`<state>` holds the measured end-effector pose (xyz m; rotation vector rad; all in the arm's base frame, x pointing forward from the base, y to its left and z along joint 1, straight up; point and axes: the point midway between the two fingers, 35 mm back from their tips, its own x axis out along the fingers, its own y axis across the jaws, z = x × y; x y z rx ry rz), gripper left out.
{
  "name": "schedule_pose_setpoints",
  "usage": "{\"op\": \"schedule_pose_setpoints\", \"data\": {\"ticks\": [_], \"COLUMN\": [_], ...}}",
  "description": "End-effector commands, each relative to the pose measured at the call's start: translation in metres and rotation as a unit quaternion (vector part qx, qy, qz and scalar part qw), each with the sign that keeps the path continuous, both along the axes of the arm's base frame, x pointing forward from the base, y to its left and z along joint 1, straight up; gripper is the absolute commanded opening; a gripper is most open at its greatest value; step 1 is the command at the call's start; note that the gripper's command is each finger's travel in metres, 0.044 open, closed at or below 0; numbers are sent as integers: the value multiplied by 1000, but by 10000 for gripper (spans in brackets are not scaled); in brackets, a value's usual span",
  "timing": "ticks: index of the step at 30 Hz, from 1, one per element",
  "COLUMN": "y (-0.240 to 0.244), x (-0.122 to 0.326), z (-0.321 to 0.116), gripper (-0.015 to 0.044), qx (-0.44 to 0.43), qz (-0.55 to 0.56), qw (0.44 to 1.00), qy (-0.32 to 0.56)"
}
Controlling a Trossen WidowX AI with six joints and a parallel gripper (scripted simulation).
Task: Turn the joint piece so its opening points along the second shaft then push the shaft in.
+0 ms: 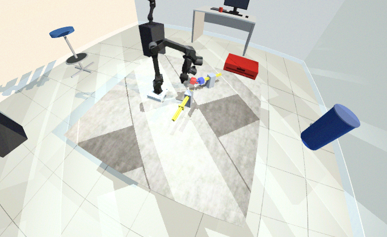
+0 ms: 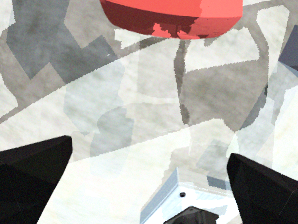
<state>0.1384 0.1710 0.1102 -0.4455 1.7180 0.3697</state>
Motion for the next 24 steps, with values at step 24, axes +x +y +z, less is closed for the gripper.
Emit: {"op": "schedule_pose_setpoints", "data": {"ticks": [24], "y": [34], "x": [60], "z": [-6], "gripper": [440], "qx": [3], "qz": [2], "qw": [1000], "qy": [-1]}}
